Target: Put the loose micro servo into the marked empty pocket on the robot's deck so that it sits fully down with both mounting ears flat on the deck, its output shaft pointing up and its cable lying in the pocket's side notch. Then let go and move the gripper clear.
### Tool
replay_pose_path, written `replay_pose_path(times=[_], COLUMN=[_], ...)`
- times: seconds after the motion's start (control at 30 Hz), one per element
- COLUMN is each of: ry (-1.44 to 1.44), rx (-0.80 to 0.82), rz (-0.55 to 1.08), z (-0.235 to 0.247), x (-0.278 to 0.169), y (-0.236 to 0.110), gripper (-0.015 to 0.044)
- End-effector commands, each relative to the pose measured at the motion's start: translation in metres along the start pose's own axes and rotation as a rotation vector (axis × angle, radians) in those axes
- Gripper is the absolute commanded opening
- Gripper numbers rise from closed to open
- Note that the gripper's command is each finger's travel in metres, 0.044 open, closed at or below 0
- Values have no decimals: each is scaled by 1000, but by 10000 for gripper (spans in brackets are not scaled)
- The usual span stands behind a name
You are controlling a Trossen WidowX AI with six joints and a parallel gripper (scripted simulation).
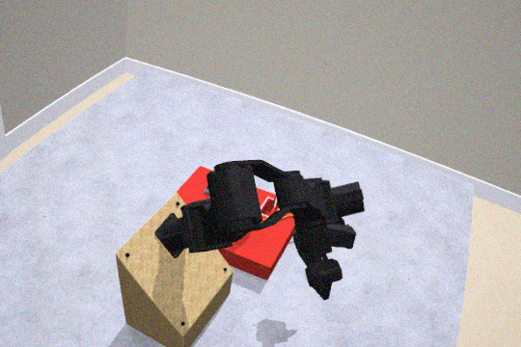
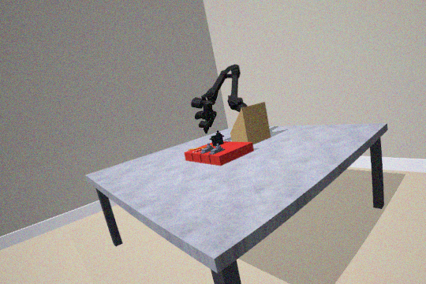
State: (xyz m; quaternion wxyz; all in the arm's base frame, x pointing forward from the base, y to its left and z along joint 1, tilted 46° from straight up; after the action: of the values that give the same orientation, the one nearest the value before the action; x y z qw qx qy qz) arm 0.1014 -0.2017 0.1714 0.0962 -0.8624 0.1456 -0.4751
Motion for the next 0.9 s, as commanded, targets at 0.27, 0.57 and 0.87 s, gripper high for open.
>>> replay_pose_path(times=[0.27, 0.57, 0.87], ry=[-130, -337, -615], rx=[178, 357, 462], rz=[27, 95, 159], z=[47, 110, 162], x=[2, -13, -52], y=[-14, -49, -104], gripper=[440, 440, 440])
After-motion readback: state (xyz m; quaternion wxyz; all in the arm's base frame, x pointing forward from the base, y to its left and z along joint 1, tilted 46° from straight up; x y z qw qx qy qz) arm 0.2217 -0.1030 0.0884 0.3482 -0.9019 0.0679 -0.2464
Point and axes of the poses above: the point midway between the two fingers, 35 mm back from their tips, its own y axis out along the fingers, its own z axis across the jaws, x = y × z, the point moved 3 cm from there along -y, back along the fingers, and after that the axes turned 1 degree about y, right-handed, at the moved point
